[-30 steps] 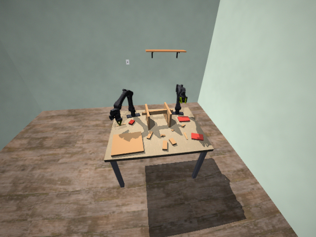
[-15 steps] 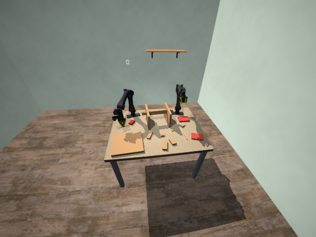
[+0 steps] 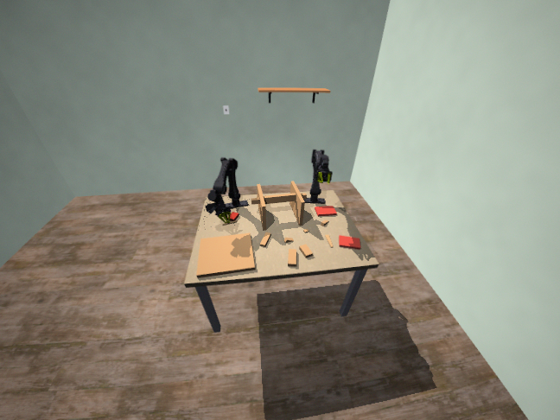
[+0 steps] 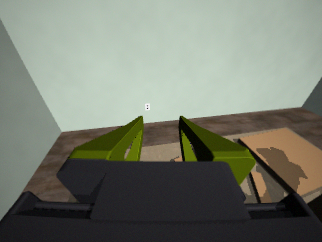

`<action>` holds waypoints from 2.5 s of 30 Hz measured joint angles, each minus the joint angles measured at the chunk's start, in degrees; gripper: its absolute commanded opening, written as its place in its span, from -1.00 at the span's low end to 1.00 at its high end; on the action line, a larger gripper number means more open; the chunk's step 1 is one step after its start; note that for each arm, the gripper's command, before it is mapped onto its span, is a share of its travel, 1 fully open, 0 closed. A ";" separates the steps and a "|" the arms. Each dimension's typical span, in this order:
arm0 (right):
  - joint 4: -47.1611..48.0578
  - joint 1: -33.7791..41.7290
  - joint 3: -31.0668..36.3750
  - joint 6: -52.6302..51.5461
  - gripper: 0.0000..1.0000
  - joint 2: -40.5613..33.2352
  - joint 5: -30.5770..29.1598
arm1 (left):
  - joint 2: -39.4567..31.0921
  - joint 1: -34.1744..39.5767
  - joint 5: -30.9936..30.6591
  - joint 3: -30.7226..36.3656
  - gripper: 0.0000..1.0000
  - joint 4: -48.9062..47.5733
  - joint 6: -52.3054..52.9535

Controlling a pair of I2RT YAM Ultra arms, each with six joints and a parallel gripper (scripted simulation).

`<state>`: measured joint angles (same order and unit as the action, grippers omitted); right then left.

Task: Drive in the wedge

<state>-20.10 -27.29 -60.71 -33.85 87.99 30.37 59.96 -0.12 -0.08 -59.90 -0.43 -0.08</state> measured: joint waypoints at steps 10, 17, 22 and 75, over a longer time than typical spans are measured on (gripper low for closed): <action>9.18 5.35 1.05 -1.44 -0.95 -1.36 6.64 | 0.00 0.00 0.00 0.00 -0.22 0.00 0.00; 15.15 9.16 2.10 -2.32 -0.95 -2.25 10.88 | 0.00 0.00 0.00 0.00 -0.22 0.00 0.00; 19.98 12.28 2.84 -3.02 -0.95 -3.17 14.51 | 0.00 0.00 0.00 0.00 -0.22 0.00 0.00; 53.16 34.14 10.95 -8.33 -0.95 -4.31 41.92 | 0.00 0.00 0.00 0.00 -0.22 0.00 0.00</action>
<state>33.06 6.85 -49.76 -42.17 83.68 72.29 59.96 -0.12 -0.08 -59.90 -0.43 -0.08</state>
